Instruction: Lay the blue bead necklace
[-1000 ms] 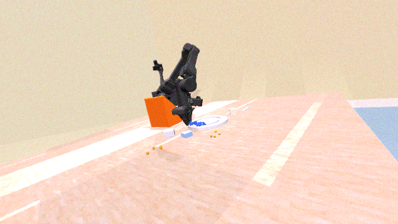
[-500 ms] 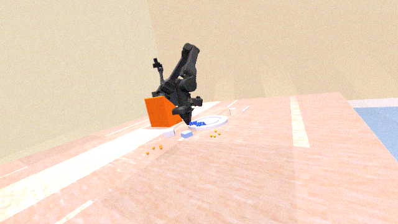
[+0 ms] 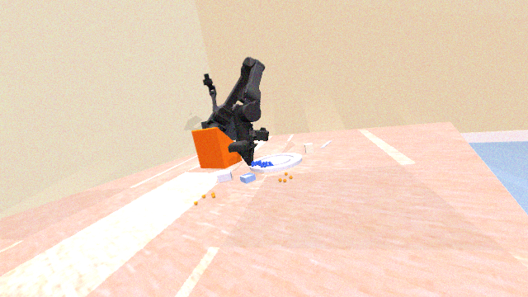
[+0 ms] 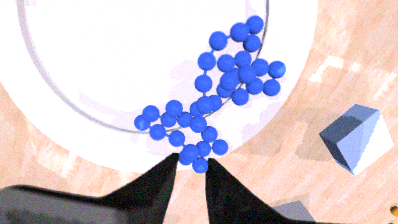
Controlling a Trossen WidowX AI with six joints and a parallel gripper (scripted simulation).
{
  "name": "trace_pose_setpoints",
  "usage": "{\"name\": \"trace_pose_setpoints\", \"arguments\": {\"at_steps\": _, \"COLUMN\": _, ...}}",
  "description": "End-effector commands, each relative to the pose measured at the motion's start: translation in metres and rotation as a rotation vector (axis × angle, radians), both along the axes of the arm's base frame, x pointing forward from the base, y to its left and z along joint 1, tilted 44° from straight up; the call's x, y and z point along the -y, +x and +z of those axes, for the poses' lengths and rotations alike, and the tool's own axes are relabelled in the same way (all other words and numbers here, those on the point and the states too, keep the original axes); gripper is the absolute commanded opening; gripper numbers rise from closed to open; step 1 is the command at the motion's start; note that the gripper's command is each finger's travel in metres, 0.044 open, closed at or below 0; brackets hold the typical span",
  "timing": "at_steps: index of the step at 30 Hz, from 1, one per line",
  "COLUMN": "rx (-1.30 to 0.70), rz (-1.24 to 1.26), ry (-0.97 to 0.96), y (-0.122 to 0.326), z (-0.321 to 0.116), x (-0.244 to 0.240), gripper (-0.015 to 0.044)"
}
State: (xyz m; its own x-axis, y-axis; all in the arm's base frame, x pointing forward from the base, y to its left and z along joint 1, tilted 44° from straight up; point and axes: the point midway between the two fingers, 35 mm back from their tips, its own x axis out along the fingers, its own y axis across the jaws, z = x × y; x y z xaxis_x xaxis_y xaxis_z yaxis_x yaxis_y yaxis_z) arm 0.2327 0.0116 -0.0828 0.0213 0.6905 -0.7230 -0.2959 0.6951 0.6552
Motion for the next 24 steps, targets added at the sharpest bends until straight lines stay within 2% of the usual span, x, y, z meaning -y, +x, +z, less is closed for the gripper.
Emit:
{"name": "trace_pose_setpoints", "arguments": {"at_steps": 1, "rx": 0.001, "rz": 0.0, "ry": 0.0, "y": 0.0, "z": 0.0, "x": 0.0, "gripper": 0.0}}
{"name": "trace_pose_setpoints", "arguments": {"at_steps": 24, "rx": -0.006, "rz": -0.005, "ry": 0.003, "y": 0.004, "z": 0.012, "x": 0.004, "gripper": 0.0}}
